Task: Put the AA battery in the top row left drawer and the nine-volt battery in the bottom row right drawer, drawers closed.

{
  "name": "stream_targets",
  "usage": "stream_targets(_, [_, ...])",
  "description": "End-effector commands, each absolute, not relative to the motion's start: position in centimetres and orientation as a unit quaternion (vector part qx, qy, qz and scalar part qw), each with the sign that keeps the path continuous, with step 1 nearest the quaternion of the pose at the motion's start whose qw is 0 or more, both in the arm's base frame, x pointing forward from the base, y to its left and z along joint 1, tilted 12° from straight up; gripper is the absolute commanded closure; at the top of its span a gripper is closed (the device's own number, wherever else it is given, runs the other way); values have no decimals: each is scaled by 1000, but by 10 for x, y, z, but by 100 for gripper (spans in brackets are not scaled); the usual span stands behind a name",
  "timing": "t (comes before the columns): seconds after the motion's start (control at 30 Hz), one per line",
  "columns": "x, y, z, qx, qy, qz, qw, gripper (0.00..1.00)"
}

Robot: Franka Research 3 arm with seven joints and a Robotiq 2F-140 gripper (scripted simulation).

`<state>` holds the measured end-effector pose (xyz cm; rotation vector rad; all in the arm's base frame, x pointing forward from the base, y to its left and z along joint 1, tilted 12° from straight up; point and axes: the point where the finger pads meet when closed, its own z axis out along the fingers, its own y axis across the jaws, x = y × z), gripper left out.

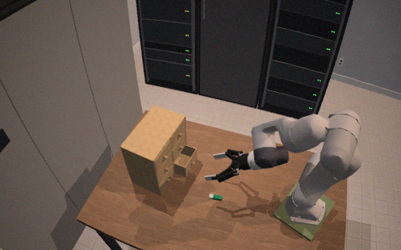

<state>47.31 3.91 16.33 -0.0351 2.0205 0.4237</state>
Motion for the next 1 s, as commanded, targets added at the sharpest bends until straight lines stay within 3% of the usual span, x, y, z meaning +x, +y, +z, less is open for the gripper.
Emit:
stream_targets(0.0, [474,40,164,-9,840,181,512,0])
stream_targets(0.97, [482,59,176,-28,838,230,493,0])
